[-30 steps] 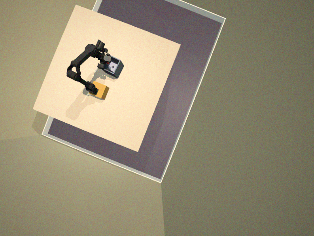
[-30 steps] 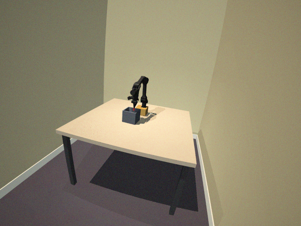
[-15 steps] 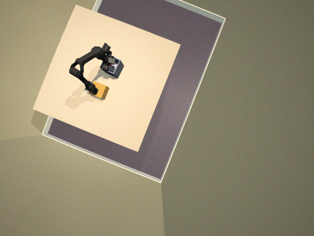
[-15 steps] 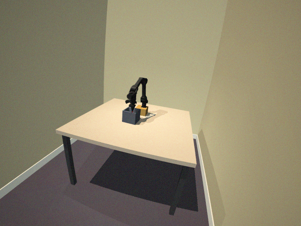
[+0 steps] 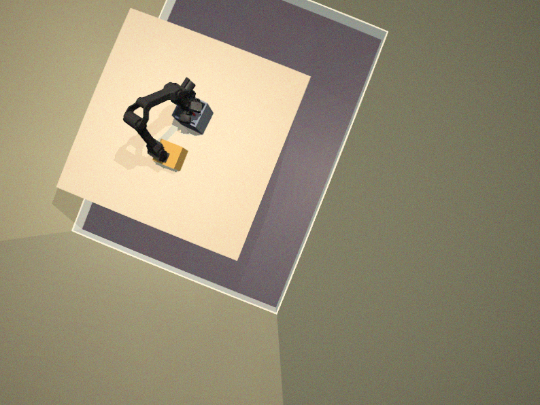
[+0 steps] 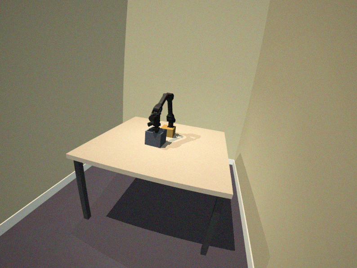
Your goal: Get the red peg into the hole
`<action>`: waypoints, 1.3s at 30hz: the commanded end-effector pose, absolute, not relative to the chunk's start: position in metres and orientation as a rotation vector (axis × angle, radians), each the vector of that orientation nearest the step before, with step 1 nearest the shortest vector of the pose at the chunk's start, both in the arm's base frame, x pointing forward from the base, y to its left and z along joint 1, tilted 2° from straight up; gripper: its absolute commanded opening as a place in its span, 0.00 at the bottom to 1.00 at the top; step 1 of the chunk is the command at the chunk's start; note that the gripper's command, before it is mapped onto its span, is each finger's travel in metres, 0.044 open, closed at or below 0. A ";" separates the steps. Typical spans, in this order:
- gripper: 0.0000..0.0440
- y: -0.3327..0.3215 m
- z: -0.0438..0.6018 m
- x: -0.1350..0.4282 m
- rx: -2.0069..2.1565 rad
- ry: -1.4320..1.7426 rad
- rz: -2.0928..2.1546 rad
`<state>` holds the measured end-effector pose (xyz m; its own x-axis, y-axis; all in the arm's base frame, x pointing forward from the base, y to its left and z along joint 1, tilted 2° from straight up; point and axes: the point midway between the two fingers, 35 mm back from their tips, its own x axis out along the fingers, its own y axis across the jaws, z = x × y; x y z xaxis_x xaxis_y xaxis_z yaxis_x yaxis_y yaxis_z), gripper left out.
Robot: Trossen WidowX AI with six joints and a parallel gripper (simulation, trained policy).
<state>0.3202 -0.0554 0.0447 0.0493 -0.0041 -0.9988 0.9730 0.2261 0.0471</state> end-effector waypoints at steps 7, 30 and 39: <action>0.23 -0.046 0.038 0.320 1.079 1.337 -0.988; 0.45 -0.051 0.090 0.335 1.323 1.396 -0.854; 0.48 -0.060 0.108 0.341 1.377 1.383 -0.806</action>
